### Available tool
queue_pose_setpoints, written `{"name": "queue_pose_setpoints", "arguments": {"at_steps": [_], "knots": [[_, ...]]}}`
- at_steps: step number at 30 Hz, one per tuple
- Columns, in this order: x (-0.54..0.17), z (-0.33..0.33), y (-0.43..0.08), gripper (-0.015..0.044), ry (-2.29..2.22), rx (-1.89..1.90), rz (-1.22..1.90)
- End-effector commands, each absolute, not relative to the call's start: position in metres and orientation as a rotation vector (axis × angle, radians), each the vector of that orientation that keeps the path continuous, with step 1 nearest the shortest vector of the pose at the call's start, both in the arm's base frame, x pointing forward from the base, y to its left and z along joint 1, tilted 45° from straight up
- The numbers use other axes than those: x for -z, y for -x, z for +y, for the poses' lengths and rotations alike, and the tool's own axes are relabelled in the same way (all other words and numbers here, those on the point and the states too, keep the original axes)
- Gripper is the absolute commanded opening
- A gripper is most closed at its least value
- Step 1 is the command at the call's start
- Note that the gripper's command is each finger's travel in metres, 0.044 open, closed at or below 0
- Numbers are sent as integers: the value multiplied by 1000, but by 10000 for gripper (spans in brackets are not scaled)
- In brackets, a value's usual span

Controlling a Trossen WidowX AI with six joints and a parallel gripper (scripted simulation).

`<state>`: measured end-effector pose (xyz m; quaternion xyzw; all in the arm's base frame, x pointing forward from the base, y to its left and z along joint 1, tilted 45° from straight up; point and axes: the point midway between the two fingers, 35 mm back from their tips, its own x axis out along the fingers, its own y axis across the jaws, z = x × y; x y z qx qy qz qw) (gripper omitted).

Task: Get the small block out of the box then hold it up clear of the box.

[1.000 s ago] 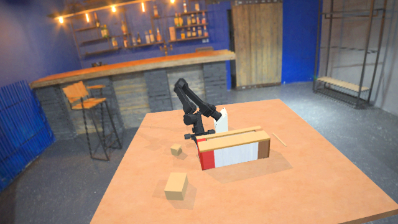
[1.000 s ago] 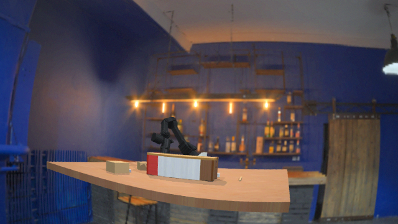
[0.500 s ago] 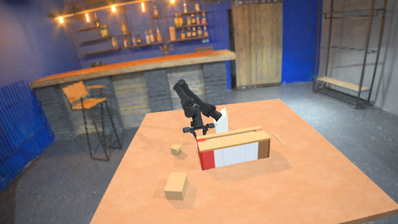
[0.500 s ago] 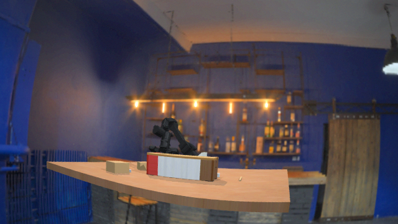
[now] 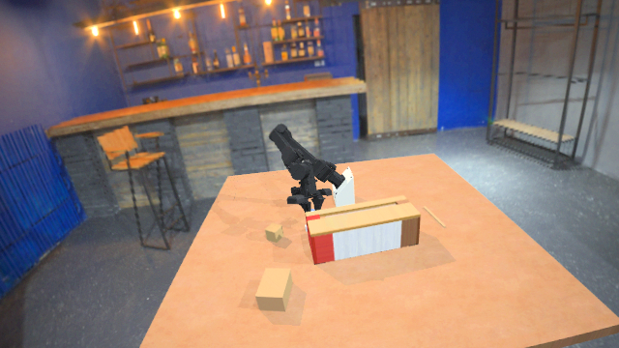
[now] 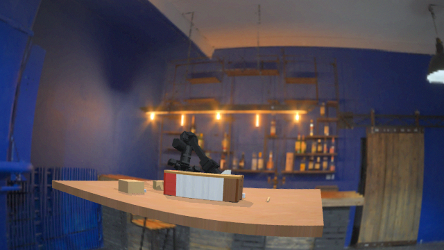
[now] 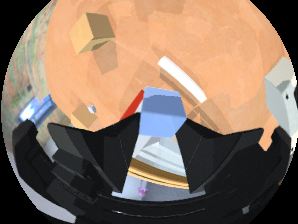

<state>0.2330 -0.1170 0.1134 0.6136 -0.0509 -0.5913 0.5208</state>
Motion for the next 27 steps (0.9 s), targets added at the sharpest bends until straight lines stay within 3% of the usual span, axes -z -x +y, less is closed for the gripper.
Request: {"name": "queue_pose_setpoints", "arguments": {"at_steps": [1, 27], "knots": [[-116, -113, -233, 0, -1310, 1394, 7], [-121, -95, -227, 0, -361, 1144, 671]]}}
